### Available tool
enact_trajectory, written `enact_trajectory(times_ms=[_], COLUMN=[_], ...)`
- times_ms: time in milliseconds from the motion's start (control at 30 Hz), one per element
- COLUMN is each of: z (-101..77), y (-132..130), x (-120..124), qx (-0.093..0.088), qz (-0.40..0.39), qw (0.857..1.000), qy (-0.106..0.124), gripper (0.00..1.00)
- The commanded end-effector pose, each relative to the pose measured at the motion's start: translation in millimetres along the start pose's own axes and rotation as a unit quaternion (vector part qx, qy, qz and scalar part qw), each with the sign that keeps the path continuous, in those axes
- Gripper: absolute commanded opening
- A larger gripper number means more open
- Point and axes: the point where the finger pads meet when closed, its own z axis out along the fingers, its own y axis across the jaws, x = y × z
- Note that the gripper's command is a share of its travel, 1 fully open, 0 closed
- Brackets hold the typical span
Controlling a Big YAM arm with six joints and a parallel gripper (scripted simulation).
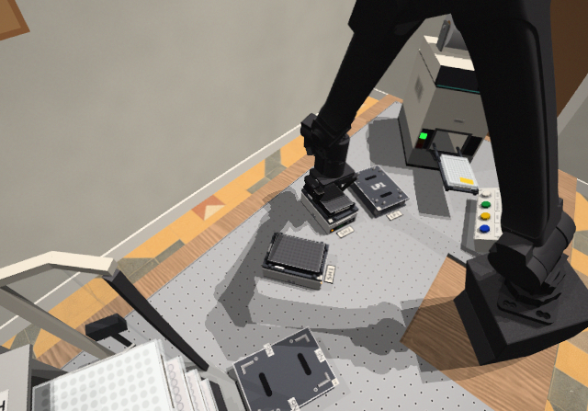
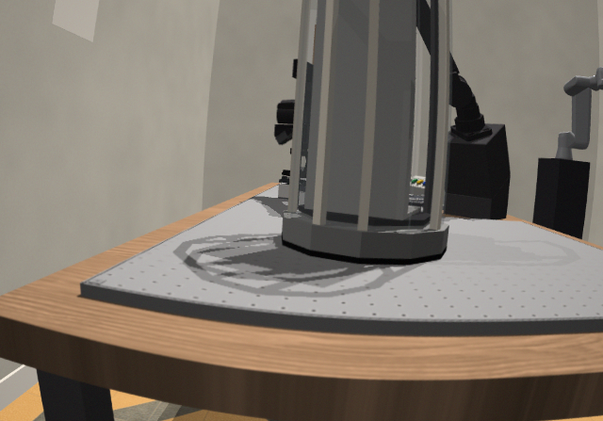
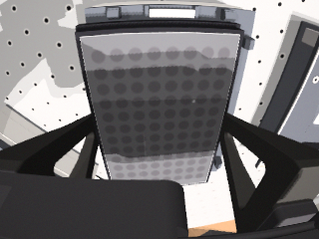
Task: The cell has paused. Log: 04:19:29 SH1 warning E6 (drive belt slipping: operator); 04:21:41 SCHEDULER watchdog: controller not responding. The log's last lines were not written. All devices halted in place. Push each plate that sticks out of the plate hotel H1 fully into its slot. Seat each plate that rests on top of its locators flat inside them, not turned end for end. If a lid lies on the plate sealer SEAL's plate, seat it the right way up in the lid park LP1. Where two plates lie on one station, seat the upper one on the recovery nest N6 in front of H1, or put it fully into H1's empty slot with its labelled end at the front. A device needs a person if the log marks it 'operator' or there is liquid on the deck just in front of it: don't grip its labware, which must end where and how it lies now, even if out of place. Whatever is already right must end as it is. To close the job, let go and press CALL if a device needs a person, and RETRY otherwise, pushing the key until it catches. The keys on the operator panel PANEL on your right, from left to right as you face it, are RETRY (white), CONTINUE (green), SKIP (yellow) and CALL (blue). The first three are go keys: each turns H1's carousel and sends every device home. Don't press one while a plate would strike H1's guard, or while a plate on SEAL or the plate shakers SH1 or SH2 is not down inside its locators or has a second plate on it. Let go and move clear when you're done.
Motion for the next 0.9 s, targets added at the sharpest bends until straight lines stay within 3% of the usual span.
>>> enact_trajectory(times_ms=[0, 867], z=[-16.7, -21.6], y=[-2.5, -3.9], x=[-8.9, -5.5], qx=[0.001, 0.001], qz=[0.008, 0.001], qw=[1.000, 1.000], qy=[-0.015, -0.012], gripper=[0.84, 0.84])
